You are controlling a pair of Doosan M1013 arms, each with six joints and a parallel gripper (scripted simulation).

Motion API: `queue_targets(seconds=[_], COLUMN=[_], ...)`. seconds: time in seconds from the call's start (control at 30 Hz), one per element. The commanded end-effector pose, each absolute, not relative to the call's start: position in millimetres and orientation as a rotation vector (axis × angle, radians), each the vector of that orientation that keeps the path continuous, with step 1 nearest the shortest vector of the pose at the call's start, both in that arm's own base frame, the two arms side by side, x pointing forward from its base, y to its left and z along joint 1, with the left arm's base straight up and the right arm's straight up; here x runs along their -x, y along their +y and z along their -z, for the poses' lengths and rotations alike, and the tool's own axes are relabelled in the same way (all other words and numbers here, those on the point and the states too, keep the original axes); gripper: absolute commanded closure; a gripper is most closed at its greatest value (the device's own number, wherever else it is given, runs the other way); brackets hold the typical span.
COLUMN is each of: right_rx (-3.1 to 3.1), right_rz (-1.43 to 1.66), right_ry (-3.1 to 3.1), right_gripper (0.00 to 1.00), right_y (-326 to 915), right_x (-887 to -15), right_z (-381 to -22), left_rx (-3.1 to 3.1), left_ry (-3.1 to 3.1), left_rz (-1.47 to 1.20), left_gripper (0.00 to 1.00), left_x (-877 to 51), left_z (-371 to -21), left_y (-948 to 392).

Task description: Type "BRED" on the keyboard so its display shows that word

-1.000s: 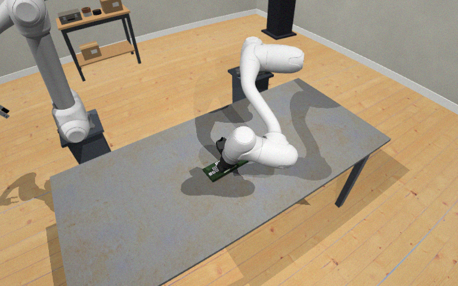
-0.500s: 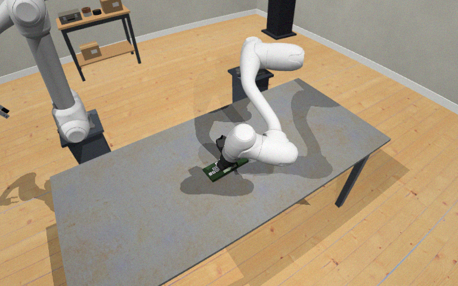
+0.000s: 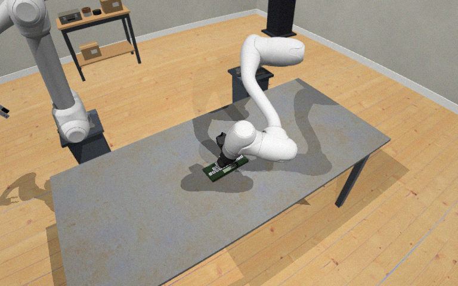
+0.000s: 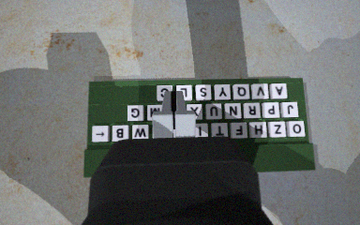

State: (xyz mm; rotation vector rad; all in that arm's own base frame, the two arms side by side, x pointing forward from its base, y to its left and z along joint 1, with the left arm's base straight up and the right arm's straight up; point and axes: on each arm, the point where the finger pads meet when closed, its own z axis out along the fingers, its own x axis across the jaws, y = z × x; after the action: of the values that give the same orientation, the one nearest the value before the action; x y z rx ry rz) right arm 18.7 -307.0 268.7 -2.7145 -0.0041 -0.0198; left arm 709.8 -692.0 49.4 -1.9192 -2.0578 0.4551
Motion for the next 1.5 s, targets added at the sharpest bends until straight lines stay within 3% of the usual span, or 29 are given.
queue_targets(seconds=[0.0, 1.47], right_rx=[2.706, 2.706], right_rz=[0.03, 0.03], right_ry=[-0.007, -0.007], right_gripper=[0.0, 0.0], right_y=[-302.7, -302.7], right_x=[-18.8, -18.8], right_z=[-268.9, -268.9], left_rx=[1.924, 1.923], left_ry=[-2.049, -2.048], left_rz=[-0.454, -0.454], left_gripper=[1.0, 1.0], left_x=[-705.3, -705.1], left_z=[-46.6, -34.4], left_y=[-692.7, -692.3])
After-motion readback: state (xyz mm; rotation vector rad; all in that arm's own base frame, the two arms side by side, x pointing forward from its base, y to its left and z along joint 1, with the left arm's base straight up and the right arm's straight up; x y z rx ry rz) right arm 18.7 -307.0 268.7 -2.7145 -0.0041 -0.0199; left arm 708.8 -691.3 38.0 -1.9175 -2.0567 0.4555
